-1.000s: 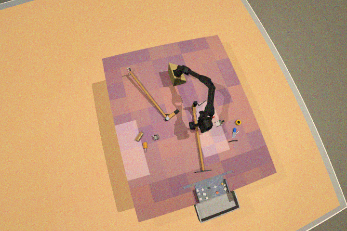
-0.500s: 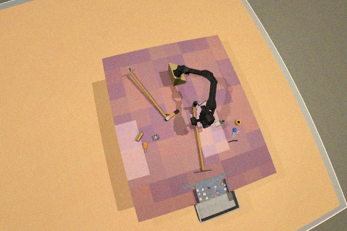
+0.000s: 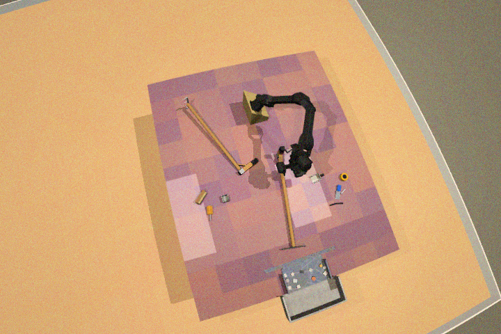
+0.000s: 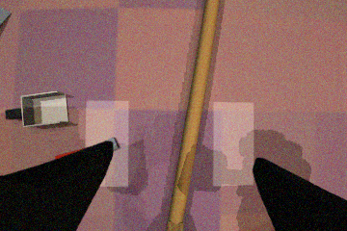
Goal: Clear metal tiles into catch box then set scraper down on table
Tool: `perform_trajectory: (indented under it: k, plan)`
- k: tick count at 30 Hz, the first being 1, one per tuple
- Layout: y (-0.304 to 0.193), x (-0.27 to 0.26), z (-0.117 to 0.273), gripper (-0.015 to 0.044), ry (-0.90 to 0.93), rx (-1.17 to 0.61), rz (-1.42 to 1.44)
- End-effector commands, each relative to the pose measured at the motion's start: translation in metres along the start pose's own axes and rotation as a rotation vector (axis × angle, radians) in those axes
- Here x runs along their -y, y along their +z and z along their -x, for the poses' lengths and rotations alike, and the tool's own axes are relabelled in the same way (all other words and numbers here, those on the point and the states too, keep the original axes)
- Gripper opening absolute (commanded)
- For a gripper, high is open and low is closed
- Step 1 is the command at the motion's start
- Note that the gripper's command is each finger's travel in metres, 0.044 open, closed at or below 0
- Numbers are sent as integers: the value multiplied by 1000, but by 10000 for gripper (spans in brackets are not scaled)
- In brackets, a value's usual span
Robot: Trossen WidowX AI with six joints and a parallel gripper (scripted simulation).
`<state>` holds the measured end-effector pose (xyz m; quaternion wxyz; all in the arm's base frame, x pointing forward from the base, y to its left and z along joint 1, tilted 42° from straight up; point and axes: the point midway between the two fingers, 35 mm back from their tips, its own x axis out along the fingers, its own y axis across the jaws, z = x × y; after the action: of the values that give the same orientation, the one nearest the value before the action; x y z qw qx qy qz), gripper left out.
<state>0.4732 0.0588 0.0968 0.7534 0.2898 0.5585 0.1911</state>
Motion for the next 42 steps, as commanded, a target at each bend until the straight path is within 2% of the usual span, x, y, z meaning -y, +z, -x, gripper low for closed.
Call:
perform_trajectory:
  k: [1, 42]
  plan:
    - [-7, -2, 13, 440, -4, 22, -10]
    - [-91, -6, 77, 440, -20, 157, -58]
